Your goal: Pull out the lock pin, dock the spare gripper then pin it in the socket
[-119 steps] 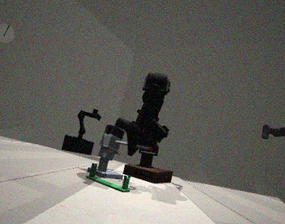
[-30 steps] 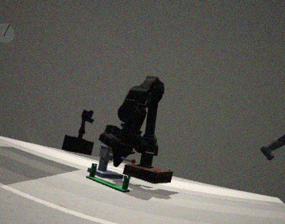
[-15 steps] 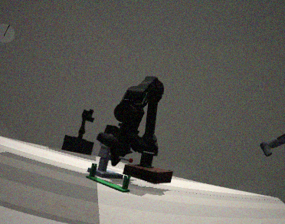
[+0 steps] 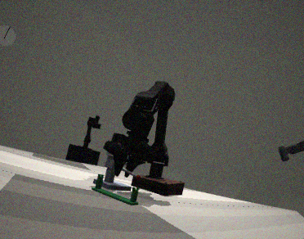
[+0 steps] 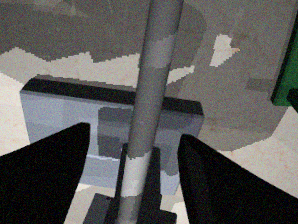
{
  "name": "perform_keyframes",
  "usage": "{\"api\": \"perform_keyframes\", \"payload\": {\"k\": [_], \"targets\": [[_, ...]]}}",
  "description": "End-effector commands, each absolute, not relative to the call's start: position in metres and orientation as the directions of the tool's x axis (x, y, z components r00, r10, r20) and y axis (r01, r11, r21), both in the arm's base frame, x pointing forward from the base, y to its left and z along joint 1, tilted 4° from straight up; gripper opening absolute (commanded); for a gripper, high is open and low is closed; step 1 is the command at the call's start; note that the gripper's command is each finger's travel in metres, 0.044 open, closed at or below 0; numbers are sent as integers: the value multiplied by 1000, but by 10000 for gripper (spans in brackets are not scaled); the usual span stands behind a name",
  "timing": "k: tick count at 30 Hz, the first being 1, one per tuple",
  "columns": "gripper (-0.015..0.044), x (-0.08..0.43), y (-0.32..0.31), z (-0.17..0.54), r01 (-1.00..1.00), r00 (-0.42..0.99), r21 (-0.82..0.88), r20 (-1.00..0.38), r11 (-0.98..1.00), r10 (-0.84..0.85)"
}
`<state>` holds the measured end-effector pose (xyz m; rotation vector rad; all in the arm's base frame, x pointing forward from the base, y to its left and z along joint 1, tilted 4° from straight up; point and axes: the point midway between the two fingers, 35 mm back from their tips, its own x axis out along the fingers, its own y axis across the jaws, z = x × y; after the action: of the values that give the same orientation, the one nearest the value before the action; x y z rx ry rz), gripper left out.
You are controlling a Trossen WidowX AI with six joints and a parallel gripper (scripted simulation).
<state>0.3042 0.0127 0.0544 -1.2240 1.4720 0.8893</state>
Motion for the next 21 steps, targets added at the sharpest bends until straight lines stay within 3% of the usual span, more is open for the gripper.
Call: {"api": "perform_keyframes", "payload": {"k": [1, 21], "targets": [[200, 305, 18, 61, -973, -2, -55, -968, 222, -250], [200, 307, 48, 100, -975, -10, -47, -967, 216, -256]]}}
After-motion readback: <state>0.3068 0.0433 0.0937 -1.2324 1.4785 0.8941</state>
